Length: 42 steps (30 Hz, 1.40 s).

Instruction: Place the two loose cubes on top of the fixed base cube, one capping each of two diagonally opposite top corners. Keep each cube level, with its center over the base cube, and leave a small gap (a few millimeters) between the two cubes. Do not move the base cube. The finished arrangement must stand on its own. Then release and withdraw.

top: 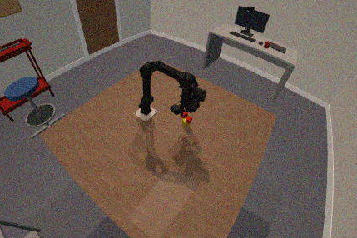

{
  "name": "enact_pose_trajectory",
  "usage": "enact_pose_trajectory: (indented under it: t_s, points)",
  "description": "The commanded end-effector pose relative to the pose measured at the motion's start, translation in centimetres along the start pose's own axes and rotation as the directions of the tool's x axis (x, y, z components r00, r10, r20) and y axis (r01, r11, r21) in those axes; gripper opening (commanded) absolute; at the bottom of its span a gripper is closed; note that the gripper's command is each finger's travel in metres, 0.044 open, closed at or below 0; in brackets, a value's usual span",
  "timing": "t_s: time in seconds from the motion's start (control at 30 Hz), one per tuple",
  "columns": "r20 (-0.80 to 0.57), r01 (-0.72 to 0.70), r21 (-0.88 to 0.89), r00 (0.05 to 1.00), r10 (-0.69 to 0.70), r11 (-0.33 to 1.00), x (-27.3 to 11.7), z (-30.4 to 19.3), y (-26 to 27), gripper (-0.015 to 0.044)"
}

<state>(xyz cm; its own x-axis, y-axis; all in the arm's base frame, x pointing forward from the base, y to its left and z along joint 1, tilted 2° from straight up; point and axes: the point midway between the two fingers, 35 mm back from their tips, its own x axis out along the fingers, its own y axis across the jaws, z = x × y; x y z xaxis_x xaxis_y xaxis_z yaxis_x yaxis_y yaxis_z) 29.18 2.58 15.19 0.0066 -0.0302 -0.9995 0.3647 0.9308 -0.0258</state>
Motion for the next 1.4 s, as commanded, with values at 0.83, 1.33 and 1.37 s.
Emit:
enact_pose_trajectory:
  t_s: [0.83,1.33,1.37]
  points:
    - [-0.01,-0.009,-0.314,1.0,0.006,0.95,3.4,-2.7,2.7,0.0105]
    - [-0.01,-0.009,-0.314,1.0,0.006,0.95,3.4,-2.7,2.7,0.0105]
    - [-0.009,-0.008,-0.314,1.0,0.006,0.949,3.5,-2.6,2.7,0.0105]
